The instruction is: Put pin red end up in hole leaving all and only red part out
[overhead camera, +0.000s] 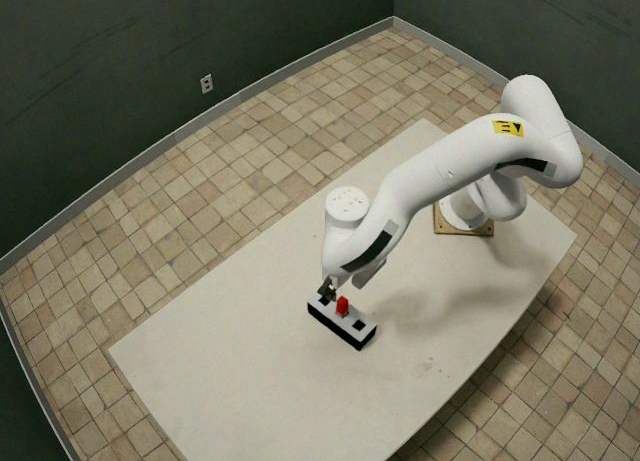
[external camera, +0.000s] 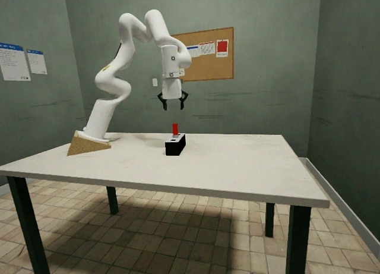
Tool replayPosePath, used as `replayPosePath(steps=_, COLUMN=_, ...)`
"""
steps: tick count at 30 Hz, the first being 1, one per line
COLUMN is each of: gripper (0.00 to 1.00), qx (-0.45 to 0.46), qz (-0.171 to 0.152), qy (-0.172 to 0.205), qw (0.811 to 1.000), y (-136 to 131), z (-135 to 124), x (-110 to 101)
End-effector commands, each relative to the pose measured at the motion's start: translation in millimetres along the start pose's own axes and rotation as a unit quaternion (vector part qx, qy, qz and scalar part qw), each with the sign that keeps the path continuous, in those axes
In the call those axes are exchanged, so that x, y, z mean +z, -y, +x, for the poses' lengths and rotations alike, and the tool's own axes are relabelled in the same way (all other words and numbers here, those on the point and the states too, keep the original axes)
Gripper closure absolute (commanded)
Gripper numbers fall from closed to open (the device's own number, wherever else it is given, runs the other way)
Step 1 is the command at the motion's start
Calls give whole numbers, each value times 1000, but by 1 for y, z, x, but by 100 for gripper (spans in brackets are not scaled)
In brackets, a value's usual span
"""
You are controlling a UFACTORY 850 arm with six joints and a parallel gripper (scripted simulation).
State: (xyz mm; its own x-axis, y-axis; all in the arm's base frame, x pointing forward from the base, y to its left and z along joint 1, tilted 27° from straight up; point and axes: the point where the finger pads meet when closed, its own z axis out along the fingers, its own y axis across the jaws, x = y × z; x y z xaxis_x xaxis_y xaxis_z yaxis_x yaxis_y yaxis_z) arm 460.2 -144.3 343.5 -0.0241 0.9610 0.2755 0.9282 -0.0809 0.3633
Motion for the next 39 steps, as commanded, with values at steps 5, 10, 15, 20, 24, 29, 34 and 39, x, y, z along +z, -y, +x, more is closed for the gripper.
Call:
replayPosePath(steps=5, gripper=0, qx=0, qz=-1, qy=0, qw=1000, y=-1, z=0, x=-1)
replayPosePath(steps=10, gripper=0, qx=-1, qz=-1, qy=0, qw=1000, y=-3, z=0, x=61)
replayPosePath(steps=15, gripper=0, qx=-1, qz=-1, qy=0, qw=1000, y=-3, z=0, x=61)
replayPosePath(steps=20, gripper=0, qx=-1, qz=-1, qy=0, qw=1000, y=-3, z=0, x=61)
replayPosePath(steps=24, gripper=0, qx=-1, qz=0, qy=1, qw=1000, y=-3, z=0, x=102)
replayPosePath(steps=29, gripper=0, qx=-1, qz=0, qy=1, qw=1000, y=-3, z=0, x=102)
replayPosePath(steps=34, gripper=0, qx=-1, qz=0, qy=1, qw=1000, y=-3, z=0, x=102)
replayPosePath(steps=39, gripper=0, qx=-1, qz=0, qy=1, qw=1000, y=-3, z=0, x=102)
